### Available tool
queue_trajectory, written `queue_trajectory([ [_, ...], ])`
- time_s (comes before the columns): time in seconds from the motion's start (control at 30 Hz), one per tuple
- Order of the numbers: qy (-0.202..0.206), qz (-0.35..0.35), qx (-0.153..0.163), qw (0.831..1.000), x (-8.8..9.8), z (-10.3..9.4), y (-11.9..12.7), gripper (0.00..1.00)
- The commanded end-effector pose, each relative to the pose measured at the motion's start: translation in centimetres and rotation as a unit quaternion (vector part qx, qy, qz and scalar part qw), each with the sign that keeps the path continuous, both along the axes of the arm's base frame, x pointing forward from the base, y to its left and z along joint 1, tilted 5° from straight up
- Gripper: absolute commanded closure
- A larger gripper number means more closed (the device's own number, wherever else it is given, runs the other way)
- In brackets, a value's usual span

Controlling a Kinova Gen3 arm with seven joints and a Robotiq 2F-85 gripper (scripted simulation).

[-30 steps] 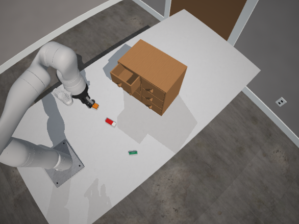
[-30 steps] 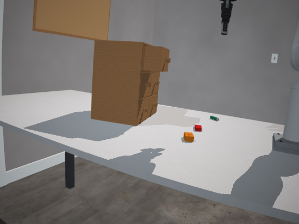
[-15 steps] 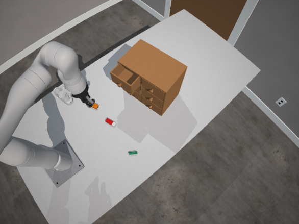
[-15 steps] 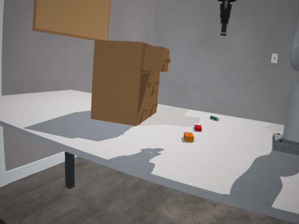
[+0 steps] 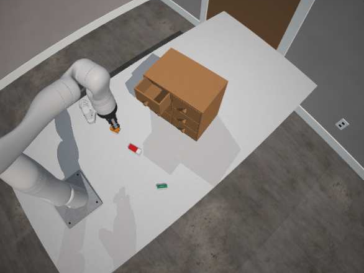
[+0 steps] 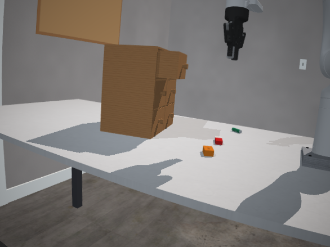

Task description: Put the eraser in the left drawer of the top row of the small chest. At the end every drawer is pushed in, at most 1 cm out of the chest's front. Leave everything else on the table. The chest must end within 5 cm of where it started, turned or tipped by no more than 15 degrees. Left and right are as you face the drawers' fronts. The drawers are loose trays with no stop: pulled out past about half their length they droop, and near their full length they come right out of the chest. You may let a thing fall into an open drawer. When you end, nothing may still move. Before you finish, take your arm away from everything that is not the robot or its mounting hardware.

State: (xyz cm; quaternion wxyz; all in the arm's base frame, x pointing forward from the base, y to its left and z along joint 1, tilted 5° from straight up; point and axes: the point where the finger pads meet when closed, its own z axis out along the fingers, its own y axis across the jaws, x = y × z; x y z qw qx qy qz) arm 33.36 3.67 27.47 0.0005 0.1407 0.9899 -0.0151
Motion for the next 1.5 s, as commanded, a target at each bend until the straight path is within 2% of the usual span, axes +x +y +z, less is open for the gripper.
queue_trajectory([
  [0.0, 0.009, -0.066, 0.000, 0.998, 0.6, -3.3, 0.0, 0.67],
  [0.17, 0.005, -0.198, 0.002, 0.980, 1.7, -8.7, -0.4, 0.67],
  [0.4, -0.008, -0.370, -0.007, 0.929, 2.3, -15.2, -2.3, 0.67],
  [0.47, -0.008, -0.370, -0.007, 0.929, 2.3, -15.2, -2.3, 0.67],
  [0.67, -0.021, -0.470, -0.020, 0.882, 2.0, -18.8, -4.3, 0.67],
  [0.77, -0.025, -0.498, -0.024, 0.866, 1.8, -19.8, -5.0, 0.67],
  [0.87, -0.028, -0.512, -0.026, 0.858, 1.7, -20.3, -5.2, 0.67],
  [1.1, -0.029, -0.511, -0.029, 0.858, 1.7, -20.5, -5.4, 0.67],
  [1.13, -0.030, -0.511, -0.028, 0.858, 1.7, -20.4, -5.4, 0.62],
  [1.47, -0.030, -0.511, -0.028, 0.858, 1.7, -20.4, -5.3, 0.62],
])
